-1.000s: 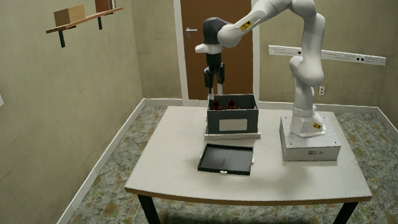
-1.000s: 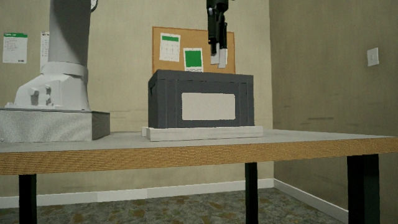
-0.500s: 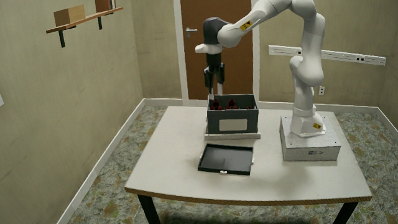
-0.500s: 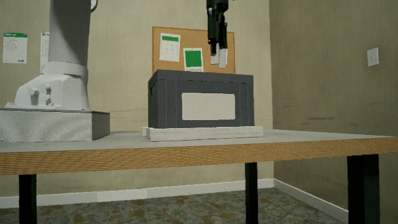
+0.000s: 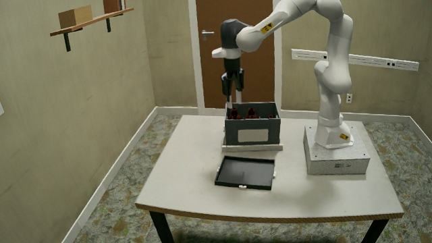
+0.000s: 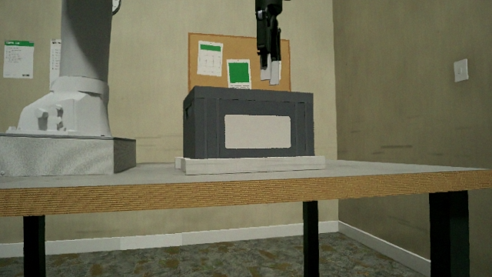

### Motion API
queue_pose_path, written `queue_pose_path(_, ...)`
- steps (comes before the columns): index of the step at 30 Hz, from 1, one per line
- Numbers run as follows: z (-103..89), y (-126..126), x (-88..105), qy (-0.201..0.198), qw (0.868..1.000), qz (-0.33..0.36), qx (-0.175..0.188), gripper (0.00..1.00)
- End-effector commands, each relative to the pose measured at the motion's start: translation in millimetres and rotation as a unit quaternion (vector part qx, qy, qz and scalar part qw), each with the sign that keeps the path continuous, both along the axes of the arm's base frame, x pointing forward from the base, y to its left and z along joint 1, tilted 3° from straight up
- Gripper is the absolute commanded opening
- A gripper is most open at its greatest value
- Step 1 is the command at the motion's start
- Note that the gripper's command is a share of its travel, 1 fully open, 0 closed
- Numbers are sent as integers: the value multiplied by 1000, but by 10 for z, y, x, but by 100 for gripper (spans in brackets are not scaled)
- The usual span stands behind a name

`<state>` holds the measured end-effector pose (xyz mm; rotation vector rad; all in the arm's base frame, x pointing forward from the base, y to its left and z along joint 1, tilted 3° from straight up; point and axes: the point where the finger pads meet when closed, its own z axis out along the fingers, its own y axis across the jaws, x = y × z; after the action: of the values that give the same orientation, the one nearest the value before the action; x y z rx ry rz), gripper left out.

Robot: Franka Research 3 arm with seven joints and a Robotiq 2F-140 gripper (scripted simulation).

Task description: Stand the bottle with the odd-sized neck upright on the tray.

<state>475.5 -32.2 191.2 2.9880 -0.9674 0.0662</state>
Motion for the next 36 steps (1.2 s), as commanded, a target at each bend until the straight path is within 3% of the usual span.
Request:
queue_pose_path(1, -24, -7, 2, -1, 1000, -1, -1, 44)
queue_pose_path(36, -381, -13, 19, -1, 1000, -1, -1, 44)
